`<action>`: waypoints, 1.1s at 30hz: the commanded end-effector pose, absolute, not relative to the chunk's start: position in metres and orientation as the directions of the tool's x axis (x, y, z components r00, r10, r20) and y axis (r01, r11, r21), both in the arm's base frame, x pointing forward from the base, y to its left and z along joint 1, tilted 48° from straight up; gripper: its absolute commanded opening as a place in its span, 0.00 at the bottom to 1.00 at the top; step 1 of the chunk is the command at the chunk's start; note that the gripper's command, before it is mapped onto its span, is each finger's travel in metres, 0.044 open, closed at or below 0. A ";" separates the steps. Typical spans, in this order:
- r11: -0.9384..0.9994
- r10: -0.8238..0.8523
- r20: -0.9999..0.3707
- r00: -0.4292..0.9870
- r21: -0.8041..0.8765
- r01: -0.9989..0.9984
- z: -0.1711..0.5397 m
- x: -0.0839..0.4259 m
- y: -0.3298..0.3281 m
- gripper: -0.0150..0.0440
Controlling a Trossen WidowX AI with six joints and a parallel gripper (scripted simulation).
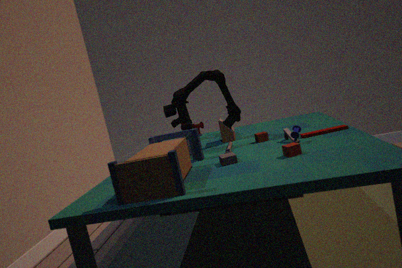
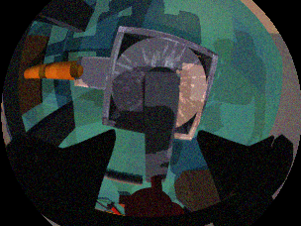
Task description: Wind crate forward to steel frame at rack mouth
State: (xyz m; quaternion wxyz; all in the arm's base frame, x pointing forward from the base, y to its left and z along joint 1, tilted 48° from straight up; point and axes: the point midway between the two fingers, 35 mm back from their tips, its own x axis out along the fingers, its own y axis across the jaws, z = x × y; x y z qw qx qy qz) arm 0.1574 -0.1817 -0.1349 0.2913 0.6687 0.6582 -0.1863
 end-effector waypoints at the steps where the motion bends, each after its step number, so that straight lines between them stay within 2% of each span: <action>1: 0.038 0.771 -0.633 0.060 0.141 0.989 -0.134 0.157 -0.183 1.00; 11: 0.030 0.726 -0.683 0.079 0.147 0.989 -0.054 0.148 -0.270 1.00; 17: 0.017 0.709 -0.699 0.096 0.153 0.988 -0.048 0.147 -0.277 1.00; 33: 0.027 0.723 -0.686 0.081 0.144 0.989 -0.046 0.147 -0.279 0.29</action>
